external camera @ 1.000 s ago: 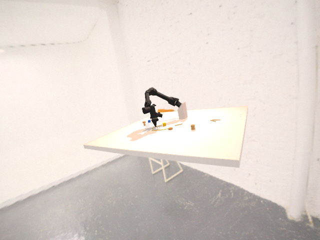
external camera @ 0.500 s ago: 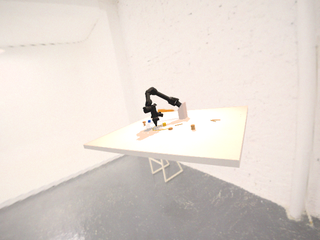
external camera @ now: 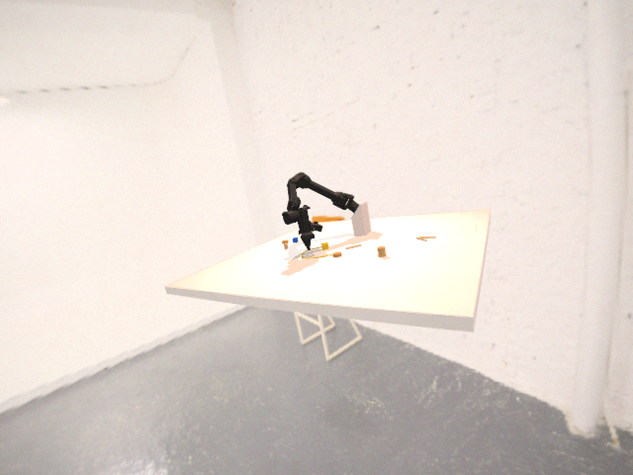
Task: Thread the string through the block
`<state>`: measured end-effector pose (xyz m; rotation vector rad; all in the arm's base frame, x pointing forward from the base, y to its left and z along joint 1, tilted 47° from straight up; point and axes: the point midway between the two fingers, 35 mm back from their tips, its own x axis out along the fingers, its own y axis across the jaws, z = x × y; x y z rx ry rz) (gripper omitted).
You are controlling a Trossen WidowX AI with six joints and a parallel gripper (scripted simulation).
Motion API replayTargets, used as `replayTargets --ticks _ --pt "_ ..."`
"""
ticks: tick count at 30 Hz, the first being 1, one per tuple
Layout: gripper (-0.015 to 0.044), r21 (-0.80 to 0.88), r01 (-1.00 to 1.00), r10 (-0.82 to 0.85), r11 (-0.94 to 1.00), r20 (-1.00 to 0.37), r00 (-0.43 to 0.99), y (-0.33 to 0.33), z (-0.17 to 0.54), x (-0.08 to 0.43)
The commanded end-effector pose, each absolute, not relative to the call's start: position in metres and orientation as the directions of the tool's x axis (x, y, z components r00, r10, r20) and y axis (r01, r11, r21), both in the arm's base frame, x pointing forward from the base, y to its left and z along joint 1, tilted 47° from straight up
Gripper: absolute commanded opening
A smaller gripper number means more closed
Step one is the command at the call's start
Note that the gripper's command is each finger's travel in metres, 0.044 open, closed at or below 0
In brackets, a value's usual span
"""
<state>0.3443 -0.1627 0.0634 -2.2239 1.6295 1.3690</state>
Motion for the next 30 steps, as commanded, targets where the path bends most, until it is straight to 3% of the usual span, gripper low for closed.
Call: replayTargets --ticks 1,30 --pt "0.0000 0.428 -0.791 -0.739 -0.438 -0.672 0.046 -0.162 0.063 0.343" --pt "0.0000 0.428 -0.790 -0.739 -0.438 -0.672 0.046 -0.141 0.040 0.321"
